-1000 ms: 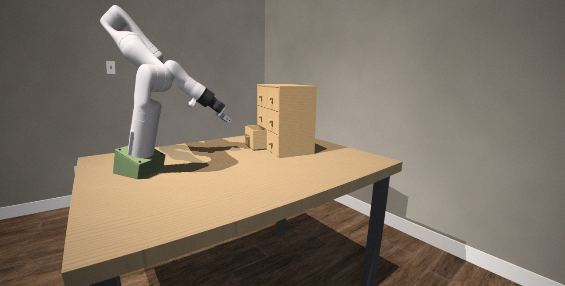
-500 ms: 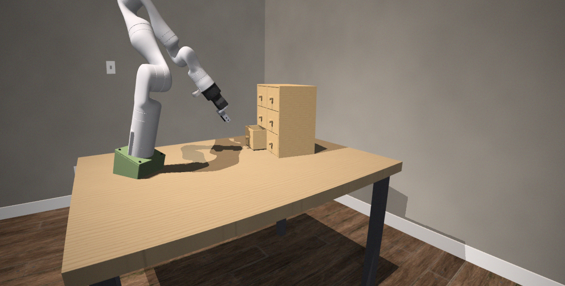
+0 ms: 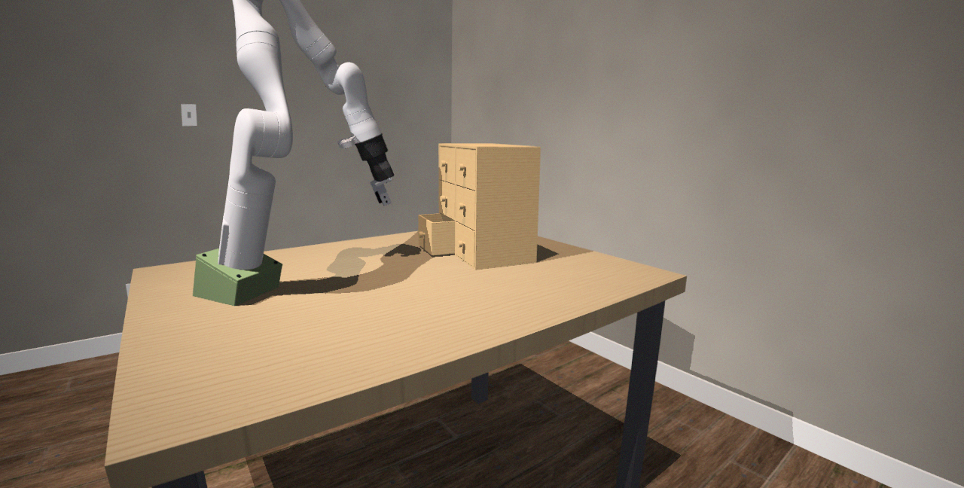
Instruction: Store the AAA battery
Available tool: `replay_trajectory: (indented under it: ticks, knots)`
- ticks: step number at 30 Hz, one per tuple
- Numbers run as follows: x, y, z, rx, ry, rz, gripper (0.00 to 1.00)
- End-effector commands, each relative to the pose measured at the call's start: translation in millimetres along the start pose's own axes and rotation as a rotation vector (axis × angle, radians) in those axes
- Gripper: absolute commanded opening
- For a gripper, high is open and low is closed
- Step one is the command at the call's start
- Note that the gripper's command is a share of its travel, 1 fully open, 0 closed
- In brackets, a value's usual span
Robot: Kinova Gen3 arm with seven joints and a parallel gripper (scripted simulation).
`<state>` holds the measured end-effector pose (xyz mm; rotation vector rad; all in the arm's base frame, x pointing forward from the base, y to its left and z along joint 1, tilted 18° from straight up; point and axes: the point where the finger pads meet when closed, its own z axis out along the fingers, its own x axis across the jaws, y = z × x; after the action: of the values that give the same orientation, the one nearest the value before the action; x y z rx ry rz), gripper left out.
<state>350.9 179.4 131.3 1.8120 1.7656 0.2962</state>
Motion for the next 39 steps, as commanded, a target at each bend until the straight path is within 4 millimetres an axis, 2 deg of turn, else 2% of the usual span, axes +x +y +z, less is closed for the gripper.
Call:
replay_trajectory:
  ticks: [1,23,39]
  knots:
    - [1.3,9.3,-0.1,0.046,0.012,0.028,1.0]
    - [1.1,13.9,-9.4,0.315,0.015,0.026,1.0]
    - [2.1,14.6,-11.7,0.369,0.021,0.025,1.0]
